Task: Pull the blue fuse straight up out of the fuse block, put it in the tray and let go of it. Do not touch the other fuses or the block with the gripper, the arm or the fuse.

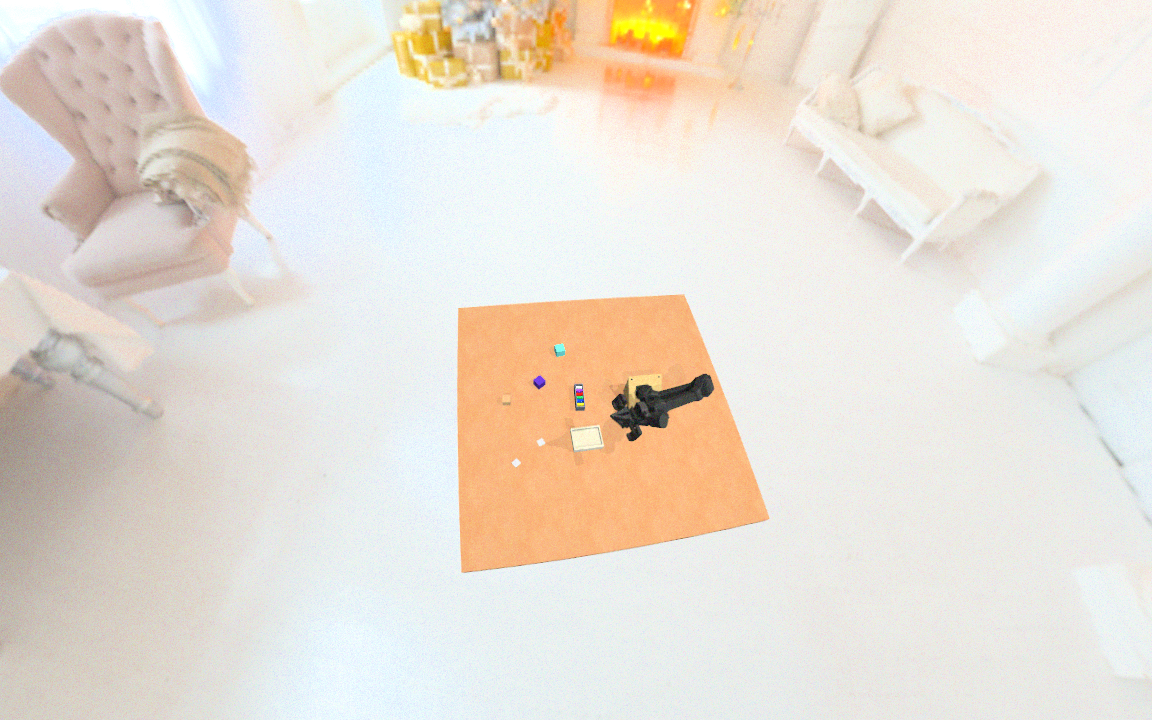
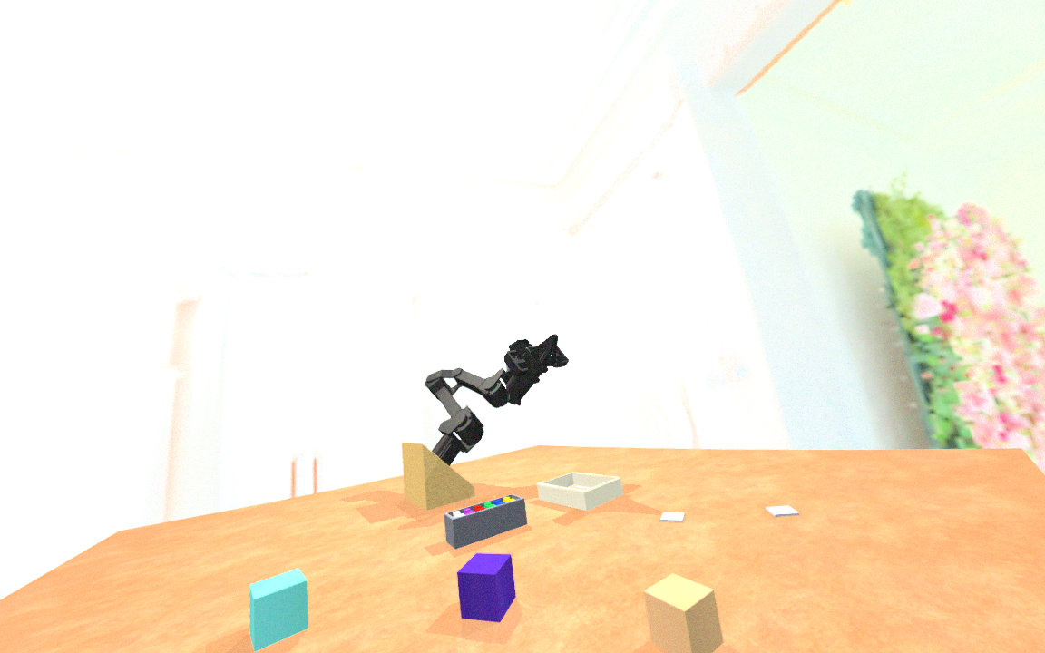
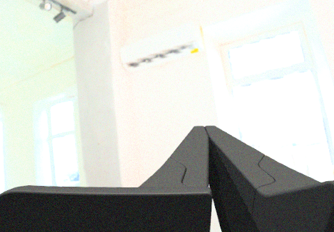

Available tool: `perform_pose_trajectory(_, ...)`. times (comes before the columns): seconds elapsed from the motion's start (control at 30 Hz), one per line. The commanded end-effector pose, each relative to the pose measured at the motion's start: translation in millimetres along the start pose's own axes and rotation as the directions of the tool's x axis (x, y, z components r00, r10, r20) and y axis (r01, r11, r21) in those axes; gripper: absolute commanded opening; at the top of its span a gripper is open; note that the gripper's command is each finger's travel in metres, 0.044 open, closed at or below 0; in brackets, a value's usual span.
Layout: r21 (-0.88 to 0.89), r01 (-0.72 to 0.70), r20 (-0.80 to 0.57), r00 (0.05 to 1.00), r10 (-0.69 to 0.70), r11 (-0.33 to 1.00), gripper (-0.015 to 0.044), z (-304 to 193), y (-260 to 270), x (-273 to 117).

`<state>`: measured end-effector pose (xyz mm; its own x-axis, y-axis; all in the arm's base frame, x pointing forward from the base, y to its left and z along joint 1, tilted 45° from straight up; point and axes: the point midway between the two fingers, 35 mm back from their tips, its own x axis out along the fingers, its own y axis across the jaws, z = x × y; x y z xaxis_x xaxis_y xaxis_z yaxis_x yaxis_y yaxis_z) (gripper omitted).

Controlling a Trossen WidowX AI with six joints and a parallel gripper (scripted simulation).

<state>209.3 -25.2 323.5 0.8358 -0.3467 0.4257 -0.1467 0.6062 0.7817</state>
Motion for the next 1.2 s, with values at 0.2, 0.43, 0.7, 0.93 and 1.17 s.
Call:
perform_pose_trajectory(0.2, -0.433, 0.031, -0.3, 0.937, -0.177, 0.901, 0.0064, -67, -31, 34)
perform_pose_trajectory(0.43, -0.704, -0.112, -0.593, 0.636, -0.493, 0.702, 0.0064, -135, -110, 41)
perform_pose_trajectory(0.7, -0.65, -0.269, -0.75, 0.075, -0.657, 0.711, 0.0064, -173, -197, 5)
perform_pose_trajectory(0.93, -0.455, -0.171, -0.802, -0.349, -0.485, 0.874, 0.0064, -180, -241, -32)
perform_pose_trajectory(1.17, -0.232, 0.112, -0.843, -0.519, -0.142, 0.966, 0.0064, -175, -257, -56)
